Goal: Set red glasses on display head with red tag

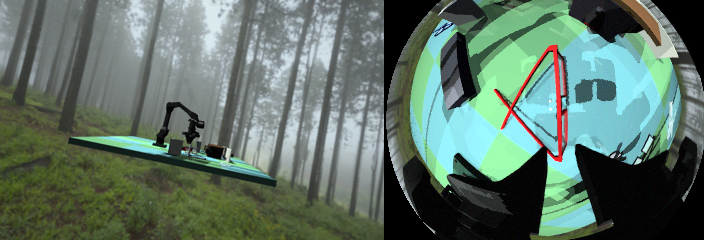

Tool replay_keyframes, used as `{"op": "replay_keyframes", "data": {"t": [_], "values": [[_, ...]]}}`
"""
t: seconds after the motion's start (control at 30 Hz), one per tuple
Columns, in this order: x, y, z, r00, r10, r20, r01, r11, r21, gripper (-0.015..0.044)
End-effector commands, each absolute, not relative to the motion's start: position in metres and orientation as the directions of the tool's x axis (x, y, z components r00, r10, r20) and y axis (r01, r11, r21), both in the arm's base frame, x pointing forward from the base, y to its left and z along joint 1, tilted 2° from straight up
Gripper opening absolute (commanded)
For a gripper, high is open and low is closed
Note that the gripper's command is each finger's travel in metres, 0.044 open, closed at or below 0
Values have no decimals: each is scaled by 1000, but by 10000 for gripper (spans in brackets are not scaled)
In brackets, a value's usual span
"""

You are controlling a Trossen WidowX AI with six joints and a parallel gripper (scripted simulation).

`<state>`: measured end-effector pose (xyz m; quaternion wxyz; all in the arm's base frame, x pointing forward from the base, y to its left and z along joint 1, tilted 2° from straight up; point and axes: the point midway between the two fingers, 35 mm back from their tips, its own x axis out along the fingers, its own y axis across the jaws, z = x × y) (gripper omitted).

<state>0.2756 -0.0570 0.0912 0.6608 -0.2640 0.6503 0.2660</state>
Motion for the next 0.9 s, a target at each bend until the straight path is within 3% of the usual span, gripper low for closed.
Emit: {"op": "replay_keyframes", "data": {"t": [0.0, 0.87], "values": [[273, -57, 89, 3, 6, -1000, -699, 715, 3, 120], [279, -61, 48, 3, 6, -1000, -699, 715, 2, 120]]}}
